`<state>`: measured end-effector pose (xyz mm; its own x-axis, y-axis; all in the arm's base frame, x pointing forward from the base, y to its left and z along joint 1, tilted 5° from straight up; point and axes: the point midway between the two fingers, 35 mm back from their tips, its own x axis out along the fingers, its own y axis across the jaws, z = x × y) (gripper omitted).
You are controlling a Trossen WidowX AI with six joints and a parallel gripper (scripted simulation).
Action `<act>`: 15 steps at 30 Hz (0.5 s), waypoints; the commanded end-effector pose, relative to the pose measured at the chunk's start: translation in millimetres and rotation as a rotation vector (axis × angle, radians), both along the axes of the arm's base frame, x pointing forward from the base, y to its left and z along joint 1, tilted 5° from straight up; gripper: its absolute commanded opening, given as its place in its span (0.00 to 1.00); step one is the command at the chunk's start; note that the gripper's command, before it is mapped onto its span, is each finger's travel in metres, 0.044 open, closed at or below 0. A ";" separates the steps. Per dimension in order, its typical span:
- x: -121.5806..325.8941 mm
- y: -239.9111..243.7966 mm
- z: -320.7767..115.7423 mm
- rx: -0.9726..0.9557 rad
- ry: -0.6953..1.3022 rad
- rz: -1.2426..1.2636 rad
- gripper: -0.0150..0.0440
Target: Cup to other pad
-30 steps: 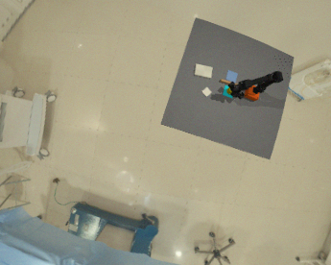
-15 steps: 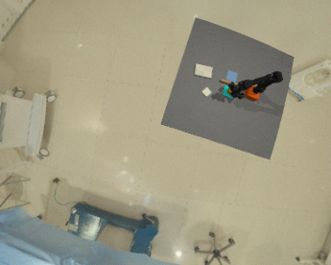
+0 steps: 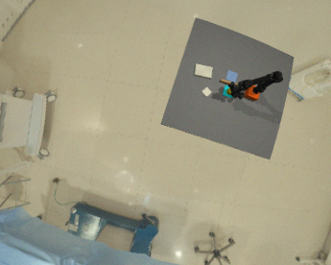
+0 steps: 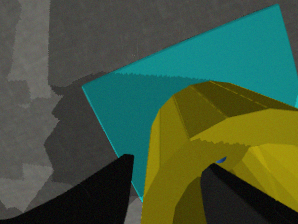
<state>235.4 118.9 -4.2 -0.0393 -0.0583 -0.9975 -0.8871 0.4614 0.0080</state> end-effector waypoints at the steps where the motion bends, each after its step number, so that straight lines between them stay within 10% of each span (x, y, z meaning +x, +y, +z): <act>1: 1.6 1.1 5.7 0.003 -0.004 0.000 0.50; 15: 2.5 2.1 29.9 0.004 -0.004 -0.002 0.50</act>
